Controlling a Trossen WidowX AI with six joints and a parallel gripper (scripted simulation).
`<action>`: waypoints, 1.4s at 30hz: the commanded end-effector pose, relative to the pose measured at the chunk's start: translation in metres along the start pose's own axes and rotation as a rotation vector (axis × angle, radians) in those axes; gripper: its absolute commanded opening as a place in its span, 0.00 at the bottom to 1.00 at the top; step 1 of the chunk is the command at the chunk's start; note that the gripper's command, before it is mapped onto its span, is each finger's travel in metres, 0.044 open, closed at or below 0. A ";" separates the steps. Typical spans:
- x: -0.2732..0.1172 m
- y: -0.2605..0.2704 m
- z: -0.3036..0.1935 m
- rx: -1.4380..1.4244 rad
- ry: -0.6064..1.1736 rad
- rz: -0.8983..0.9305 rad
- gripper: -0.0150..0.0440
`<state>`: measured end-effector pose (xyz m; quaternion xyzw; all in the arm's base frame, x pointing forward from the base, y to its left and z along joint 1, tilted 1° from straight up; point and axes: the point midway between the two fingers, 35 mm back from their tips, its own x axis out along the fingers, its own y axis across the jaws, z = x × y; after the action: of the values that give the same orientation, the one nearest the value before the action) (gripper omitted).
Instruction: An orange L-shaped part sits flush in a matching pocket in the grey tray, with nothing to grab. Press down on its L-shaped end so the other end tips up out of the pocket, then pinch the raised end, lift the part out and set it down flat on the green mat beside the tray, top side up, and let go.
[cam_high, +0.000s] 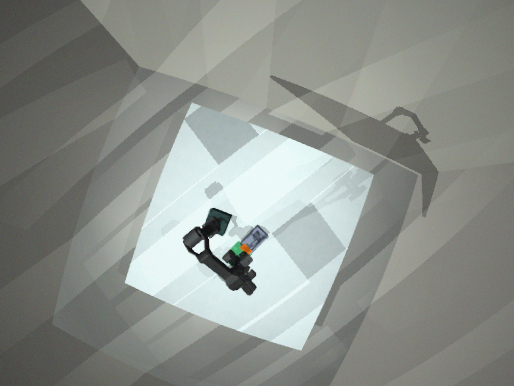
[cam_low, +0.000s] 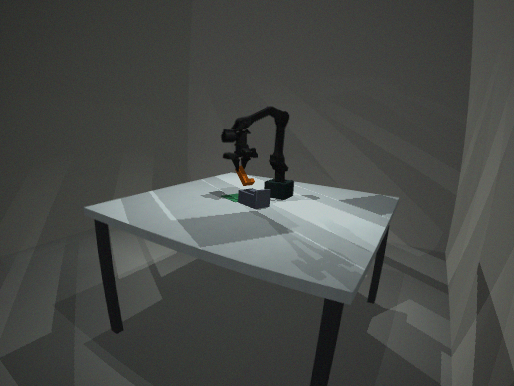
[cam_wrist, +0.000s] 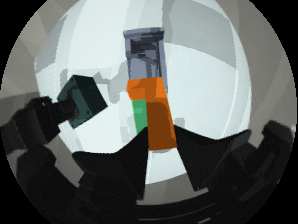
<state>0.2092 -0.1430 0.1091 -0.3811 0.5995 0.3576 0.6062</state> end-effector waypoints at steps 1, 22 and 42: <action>0.000 0.002 -0.016 -0.003 -0.003 -0.003 0.25; 0.007 0.008 -0.061 -0.003 0.002 -0.002 0.25; 0.039 0.008 -0.062 -0.003 0.002 -0.002 0.25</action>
<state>0.1757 -0.1961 0.0775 -0.3840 0.6000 0.3541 0.6059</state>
